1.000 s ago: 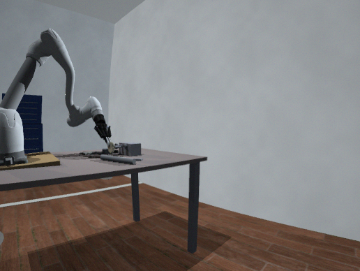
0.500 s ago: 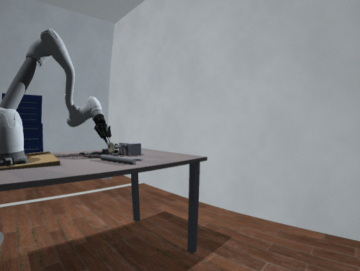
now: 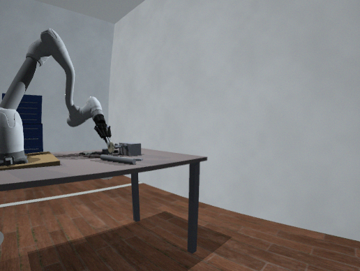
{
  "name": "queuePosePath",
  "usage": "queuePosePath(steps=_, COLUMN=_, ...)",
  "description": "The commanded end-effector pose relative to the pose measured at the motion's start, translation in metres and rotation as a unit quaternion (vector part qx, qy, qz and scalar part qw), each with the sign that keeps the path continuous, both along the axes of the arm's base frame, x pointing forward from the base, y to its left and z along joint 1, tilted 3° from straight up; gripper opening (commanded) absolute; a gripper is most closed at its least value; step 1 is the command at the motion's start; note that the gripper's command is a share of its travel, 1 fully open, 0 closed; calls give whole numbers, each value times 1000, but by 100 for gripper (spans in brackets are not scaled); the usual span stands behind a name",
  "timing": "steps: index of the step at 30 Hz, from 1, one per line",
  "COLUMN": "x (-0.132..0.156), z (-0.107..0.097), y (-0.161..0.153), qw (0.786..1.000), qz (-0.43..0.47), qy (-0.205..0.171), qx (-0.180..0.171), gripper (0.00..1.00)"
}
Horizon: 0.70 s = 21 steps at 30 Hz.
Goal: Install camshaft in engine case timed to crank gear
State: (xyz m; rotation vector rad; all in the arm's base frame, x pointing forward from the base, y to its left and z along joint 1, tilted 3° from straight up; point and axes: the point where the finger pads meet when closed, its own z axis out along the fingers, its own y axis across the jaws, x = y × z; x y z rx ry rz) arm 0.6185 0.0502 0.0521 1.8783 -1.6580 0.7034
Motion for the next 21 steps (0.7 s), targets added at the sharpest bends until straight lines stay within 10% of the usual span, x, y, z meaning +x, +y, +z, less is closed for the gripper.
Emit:
queuePosePath(steps=1, x=0, z=0, y=0, qw=1000, qz=0, qy=0, qx=0, gripper=5)
queuePosePath(steps=21, x=4, z=0, y=0, qw=1000, qz=0, qy=0, qx=0, gripper=5)
